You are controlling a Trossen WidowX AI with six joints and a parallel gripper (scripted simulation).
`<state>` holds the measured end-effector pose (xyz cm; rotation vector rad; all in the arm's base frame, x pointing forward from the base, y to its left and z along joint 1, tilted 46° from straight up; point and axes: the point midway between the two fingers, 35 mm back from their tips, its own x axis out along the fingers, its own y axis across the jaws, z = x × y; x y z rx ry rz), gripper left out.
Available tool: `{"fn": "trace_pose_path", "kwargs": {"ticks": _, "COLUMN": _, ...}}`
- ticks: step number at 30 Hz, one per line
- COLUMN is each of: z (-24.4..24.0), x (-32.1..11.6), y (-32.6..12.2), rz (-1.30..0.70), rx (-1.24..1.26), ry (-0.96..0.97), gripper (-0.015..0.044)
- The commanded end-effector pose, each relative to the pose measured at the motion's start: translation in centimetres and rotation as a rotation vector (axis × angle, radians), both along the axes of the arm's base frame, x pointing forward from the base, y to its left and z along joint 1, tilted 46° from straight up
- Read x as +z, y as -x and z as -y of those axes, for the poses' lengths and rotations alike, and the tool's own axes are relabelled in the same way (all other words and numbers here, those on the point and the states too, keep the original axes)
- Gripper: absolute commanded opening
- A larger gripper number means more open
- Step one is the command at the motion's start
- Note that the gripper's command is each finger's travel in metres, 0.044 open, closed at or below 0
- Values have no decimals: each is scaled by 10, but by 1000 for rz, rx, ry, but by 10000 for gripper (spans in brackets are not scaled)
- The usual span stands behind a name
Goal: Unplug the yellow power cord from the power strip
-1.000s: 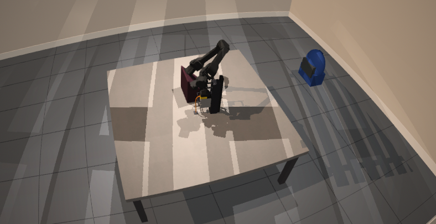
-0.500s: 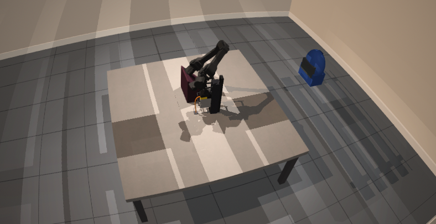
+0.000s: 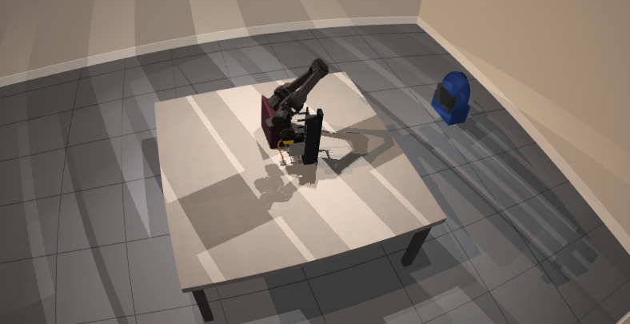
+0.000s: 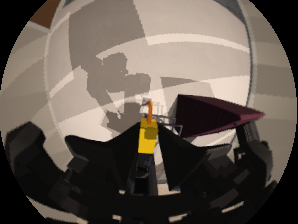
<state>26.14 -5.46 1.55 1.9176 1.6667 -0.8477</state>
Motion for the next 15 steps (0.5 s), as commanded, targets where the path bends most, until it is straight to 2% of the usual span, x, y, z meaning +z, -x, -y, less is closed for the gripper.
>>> {"fn": "trace_pose_path", "kwargs": {"ticks": 1, "z": 10, "x": -7, "y": 2, "rz": -6, "rx": -14, "ry": 1, "gripper": 0}}
{"fn": "trace_pose_path", "kwargs": {"ticks": 3, "z": 13, "x": -9, "y": 3, "rz": -6, "rx": -14, "ry": 1, "gripper": 0}}
{"fn": "trace_pose_path", "kwargs": {"ticks": 15, "z": 7, "x": -6, "y": 4, "rz": -5, "rx": -15, "ry": -4, "gripper": 315}}
